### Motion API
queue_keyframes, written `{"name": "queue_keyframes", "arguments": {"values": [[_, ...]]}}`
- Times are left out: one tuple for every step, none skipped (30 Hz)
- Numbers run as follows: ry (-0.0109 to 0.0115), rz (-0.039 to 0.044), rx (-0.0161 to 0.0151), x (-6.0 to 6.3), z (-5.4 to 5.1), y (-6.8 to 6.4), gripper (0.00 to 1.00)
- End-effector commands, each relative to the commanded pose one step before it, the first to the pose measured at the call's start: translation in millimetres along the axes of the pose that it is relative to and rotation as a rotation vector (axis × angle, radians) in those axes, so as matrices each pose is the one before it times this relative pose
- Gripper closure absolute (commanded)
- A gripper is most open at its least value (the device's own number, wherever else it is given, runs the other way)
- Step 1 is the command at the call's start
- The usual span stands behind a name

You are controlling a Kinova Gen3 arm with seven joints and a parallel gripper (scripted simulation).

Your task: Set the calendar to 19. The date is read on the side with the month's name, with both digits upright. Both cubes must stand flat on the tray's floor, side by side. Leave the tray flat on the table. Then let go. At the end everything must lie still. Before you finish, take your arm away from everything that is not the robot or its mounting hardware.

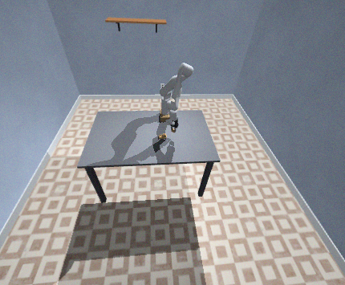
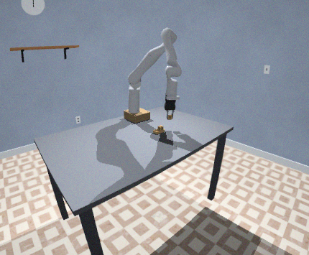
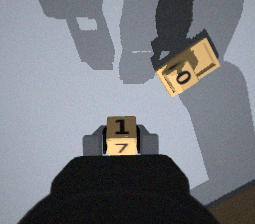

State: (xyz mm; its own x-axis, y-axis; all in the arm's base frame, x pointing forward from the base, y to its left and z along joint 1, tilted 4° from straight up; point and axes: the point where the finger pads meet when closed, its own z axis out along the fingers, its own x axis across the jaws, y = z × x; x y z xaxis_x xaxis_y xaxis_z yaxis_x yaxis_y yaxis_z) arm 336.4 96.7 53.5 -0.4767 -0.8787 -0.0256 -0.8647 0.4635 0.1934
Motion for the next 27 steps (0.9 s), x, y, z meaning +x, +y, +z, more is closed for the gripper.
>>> {"name": "queue_keyframes", "arguments": {"values": [[0.00004,0.00619,-0.00087,1.56,-0.20,-2.43,0.43],[0.00000,0.00000,-0.00005,0.00,0.00,0.00,0.43],[0.00000,0.00000,-0.00007,0.00,0.00,0.00,0.43],[0.00001,-0.00001,-0.00044,-0.02,0.01,-0.01,0.43],[0.00003,-0.00004,-0.00111,-0.04,0.03,-0.02,0.43],[0.00006,-0.00006,-0.00203,-0.07,0.06,-0.04,0.43],[0.00009,-0.00010,-0.00314,-0.11,0.09,-0.06,0.43],[0.00012,-0.00013,-0.00437,-0.15,0.12,-0.08,0.43],[0.00015,-0.00016,-0.00568,-0.19,0.14,-0.11,0.43],[0.00018,-0.00019,-0.00702,-0.21,0.17,-0.13,0.43],[0.00000,0.00000,0.00000,0.00,0.00,0.00,0.43],[0.00000,0.00000,0.00000,0.00,0.00,0.00,0.43],[0.00020,-0.00020,-0.00835,-0.23,0.19,-0.15,0.43],[0.00021,-0.00021,-0.00963,-0.24,0.20,-0.17,0.43],[0.00022,-0.00021,-0.01084,-0.24,0.20,-0.18,0.43],[0.00021,-0.00020,-0.01193,-0.22,0.19,-0.19,0.43],[0.00020,-0.00017,-0.01289,-0.19,0.17,-0.20,0.43],[0.00017,-0.00014,-0.01368,-0.15,0.14,-0.19,0.43],[0.00013,-0.00010,-0.01429,-0.10,0.11,-0.19,0.43],[0.00008,-0.00005,-0.01470,-0.05,0.06,-0.18,0.43],[0.00003,-0.00001,-0.01489,0.01,0.02,-0.16,0.43],[-0.00003,0.00004,-0.01487,0.07,-0.03,-0.15,0.43],[-0.00009,0.00008,-0.01462,0.12,-0.07,-0.13,0.43],[-0.00015,0.00012,-0.01415,0.16,-0.12,-0.10,0.43],[-0.00020,0.00015,-0.01347,0.20,-0.15,-0.08,0.43],[-0.00023,0.00016,-0.01260,0.22,-0.17,-0.06,0.43],[-0.00026,0.00017,-0.01154,0.24,-0.19,-0.05,0.43]]}}
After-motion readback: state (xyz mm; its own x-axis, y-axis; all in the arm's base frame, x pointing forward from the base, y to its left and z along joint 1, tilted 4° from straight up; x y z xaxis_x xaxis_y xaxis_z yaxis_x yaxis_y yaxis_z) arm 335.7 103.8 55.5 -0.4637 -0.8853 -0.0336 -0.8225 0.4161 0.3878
